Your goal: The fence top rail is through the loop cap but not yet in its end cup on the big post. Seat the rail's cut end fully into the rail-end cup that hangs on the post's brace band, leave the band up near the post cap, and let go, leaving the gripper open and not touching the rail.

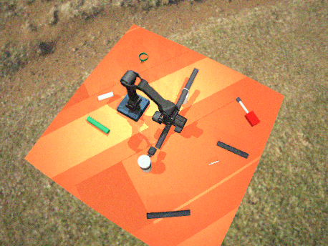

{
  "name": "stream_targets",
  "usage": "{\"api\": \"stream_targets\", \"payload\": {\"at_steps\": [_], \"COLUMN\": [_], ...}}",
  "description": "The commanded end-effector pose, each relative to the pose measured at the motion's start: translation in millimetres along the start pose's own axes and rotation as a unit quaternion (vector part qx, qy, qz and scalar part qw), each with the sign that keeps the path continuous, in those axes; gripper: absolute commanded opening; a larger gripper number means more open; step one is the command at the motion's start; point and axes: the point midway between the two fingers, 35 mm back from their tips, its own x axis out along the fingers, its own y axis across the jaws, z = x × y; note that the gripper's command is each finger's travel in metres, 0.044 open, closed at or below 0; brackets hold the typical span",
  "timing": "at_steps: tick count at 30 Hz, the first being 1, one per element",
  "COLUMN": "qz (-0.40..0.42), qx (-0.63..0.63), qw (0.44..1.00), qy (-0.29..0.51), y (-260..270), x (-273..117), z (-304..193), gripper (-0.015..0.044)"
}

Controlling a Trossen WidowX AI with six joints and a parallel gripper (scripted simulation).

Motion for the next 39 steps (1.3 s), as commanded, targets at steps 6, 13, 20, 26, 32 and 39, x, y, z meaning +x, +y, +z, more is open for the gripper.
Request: {"api": "stream_targets", "payload": {"at_steps": [6,13,20,26,32,39], "qz": [0.008,0.008,0.008,0.008,0.008,0.008], "qx": [-0.003,-0.003,-0.003,-0.003,-0.003,-0.003], "qw": [1.0,1.0,1.0,1.0,1.0,1.0], "qy": [-0.002,-0.002,-0.002,-0.002,-0.002,-0.002], "y": [5,7,7,7,7,6], "x": [19,30,31,31,31,30], "z": [1,1,1,1,1,1], "gripper": [0.044,0.044,0.0387,0.023,0.0131,0.0045]}}
